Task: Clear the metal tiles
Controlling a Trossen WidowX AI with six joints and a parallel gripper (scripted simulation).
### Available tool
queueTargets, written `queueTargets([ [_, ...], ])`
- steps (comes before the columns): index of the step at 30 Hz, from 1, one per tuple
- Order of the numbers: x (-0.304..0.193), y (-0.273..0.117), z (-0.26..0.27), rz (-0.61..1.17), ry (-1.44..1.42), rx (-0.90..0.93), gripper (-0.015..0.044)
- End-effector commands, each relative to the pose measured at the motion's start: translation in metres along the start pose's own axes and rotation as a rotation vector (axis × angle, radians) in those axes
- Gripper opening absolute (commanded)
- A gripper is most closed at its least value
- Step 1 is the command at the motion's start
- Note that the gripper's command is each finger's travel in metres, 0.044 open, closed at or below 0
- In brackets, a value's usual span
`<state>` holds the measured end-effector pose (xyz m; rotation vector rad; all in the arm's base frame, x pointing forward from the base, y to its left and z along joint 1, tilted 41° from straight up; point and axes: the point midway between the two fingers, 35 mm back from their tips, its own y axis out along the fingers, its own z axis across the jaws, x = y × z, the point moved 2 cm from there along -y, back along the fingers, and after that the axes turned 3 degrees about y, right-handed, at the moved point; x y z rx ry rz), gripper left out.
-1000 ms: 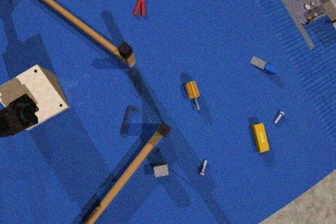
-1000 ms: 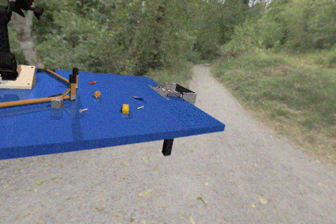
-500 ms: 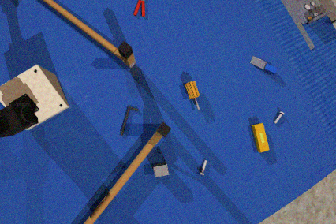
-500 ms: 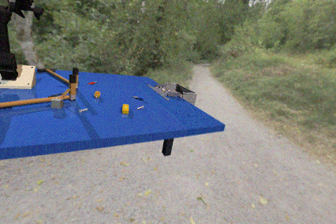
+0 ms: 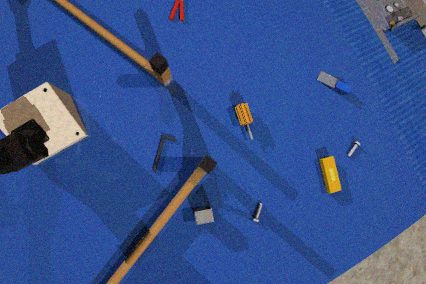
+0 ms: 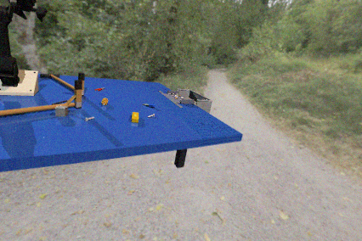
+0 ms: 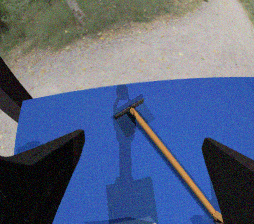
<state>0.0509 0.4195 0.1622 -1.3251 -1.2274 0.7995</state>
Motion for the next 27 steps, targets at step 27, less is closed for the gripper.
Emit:
queueTargets([
  [27,0.056,-0.085,-0.045,-0.436,-0.32,-0.055,0.044],
])
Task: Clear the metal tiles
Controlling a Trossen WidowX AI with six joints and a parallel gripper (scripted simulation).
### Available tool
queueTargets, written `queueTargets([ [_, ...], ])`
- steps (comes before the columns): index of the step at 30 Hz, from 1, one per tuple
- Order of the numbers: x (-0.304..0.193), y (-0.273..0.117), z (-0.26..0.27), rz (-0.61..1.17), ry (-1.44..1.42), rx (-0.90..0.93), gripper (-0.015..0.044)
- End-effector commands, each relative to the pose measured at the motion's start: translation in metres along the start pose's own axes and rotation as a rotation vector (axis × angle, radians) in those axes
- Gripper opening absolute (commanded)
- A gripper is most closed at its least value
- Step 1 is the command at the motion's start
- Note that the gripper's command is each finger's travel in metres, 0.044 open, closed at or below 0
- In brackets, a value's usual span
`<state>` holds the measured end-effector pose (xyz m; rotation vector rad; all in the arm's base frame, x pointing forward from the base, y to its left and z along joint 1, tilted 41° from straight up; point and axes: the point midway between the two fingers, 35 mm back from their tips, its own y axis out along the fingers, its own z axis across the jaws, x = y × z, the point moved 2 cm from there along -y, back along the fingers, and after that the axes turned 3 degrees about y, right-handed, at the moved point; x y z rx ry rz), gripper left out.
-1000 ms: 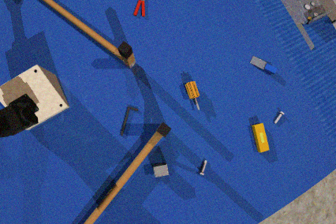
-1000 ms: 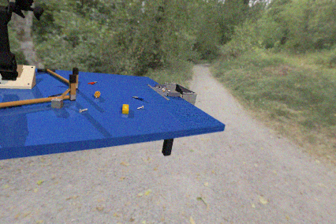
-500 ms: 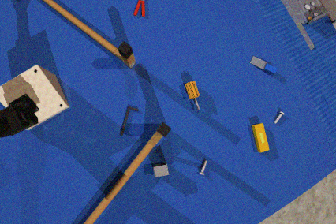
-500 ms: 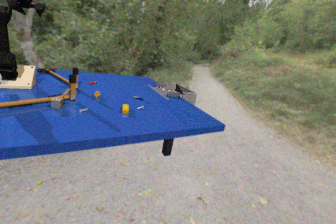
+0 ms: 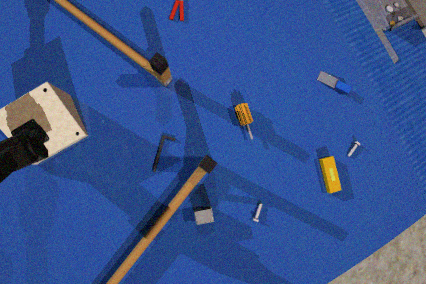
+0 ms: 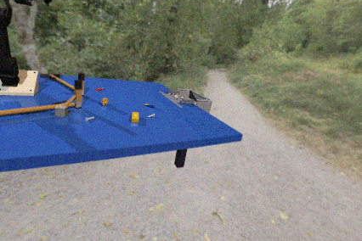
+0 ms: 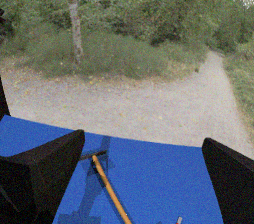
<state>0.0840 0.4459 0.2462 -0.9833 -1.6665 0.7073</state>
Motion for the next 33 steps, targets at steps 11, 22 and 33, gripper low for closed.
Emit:
queueTargets([
  [11,0.033,-0.048,-0.048,-0.215,-0.191,-0.132,0.044],
  [22,0.05,-0.092,-0.086,-0.342,-0.346,-0.29,0.044],
  [33,0.061,-0.144,-0.123,-0.431,-0.496,-0.484,0.044],
])
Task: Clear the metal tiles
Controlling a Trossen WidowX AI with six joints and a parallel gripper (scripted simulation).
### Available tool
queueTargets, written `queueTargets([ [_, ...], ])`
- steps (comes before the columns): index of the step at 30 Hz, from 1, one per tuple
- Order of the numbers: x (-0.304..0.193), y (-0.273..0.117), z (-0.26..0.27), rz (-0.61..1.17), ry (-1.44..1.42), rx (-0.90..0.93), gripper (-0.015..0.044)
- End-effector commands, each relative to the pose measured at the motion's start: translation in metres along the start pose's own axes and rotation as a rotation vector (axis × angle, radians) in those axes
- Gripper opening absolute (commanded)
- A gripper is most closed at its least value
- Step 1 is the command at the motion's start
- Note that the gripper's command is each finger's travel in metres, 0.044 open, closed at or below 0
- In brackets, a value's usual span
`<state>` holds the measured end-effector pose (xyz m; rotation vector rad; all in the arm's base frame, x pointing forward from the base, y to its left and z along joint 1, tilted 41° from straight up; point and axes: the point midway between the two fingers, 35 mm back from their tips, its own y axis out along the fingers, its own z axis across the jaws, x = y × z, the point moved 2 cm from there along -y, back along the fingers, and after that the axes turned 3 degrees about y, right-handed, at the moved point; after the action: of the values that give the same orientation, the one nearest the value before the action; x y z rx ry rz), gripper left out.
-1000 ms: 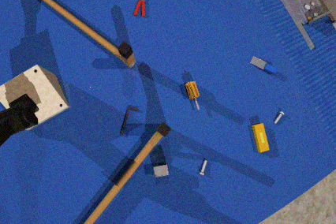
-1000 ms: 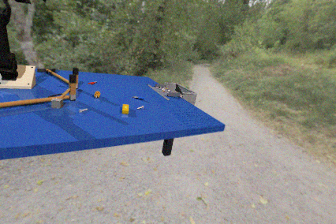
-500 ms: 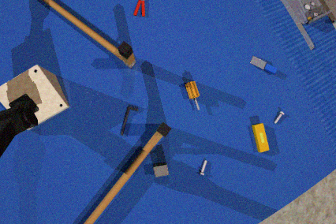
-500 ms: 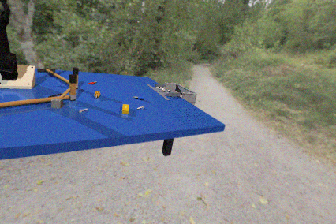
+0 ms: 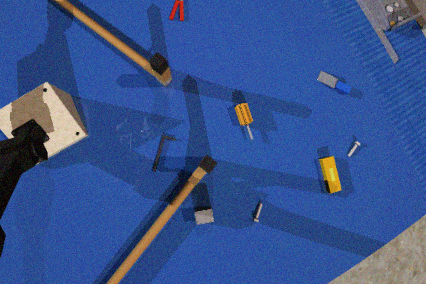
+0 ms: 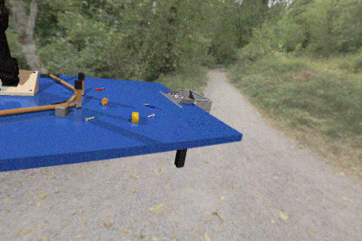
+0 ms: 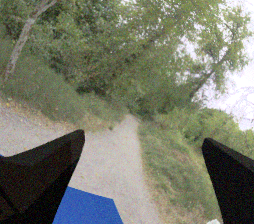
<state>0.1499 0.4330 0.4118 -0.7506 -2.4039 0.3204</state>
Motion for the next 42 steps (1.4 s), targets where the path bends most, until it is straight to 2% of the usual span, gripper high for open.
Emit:
queueTargets([
  [1,0.002,-0.013,-0.023,-0.022,-0.059,-0.075,0.044],
  [22,0.004,-0.094,-0.122,-0.036,-0.402,-0.464,0.044],
  [42,0.001,-0.202,-0.194,0.117,-0.721,-0.845,0.044],
])
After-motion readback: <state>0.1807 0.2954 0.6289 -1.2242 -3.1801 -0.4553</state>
